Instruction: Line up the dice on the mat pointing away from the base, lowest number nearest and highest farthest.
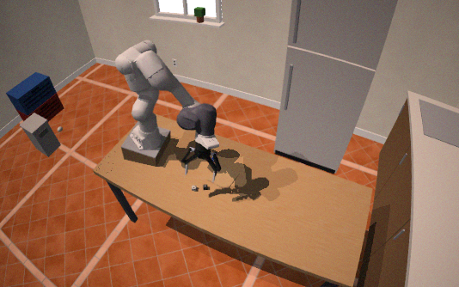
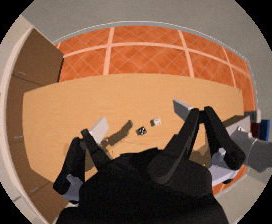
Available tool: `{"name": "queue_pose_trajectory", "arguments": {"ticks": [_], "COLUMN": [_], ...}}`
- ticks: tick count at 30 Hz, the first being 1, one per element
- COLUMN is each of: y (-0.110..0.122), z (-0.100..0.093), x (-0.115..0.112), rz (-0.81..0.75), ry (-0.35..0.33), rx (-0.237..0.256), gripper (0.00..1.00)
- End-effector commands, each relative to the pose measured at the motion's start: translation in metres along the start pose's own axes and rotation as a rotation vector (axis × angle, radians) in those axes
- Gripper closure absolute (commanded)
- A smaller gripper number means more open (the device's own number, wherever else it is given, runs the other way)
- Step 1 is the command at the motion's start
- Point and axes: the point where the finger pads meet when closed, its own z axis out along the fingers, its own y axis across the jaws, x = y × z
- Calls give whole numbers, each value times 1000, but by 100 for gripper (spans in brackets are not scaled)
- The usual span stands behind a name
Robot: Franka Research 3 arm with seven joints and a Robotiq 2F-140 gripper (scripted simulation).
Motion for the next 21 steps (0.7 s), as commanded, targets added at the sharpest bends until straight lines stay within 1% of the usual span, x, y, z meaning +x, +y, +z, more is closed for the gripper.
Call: {"name": "queue_pose_trajectory", "arguments": {"ticks": [1,8,9,21], "y": [-2,-2,19,19], "z": [0,0,11,11], "x": [-3,-3,-9,-9], "rz": [-16,-16,40,40], "ry": [-12,-12,-83,-83], "rx": [12,12,18,18], "gripper": [0,0,0,0]}}
